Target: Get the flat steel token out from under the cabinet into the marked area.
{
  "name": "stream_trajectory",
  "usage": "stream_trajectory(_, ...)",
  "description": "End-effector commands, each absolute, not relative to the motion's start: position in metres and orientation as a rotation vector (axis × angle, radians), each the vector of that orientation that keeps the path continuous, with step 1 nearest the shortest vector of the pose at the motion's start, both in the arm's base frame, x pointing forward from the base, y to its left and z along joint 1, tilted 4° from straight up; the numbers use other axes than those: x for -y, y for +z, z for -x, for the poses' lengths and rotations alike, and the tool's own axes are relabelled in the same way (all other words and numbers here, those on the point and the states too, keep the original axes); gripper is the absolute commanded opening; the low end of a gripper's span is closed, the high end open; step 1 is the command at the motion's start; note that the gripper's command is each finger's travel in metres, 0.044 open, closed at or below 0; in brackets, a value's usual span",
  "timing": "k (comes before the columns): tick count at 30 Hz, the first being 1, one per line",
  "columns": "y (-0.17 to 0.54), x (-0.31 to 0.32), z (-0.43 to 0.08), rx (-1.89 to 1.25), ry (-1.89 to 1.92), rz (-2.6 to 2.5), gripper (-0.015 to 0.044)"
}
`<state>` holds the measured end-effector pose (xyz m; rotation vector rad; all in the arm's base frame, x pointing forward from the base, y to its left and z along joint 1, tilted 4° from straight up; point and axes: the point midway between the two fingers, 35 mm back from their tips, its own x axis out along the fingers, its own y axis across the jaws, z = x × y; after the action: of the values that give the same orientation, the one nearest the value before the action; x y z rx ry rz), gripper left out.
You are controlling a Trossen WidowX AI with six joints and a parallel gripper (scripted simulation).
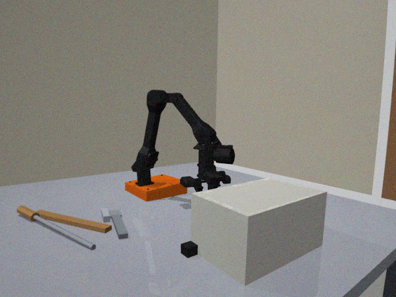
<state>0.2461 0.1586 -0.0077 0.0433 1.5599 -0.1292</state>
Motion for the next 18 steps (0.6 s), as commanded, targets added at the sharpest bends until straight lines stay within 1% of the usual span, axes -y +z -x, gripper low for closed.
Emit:
stream_trajectory(1,-0.007,-0.159,-0.254,-1.563,-0.126,-0.047,0.0)
stream_trajectory(18,-0.007,-0.156,-0.277,-1.561,-0.126,-0.046,0.0)
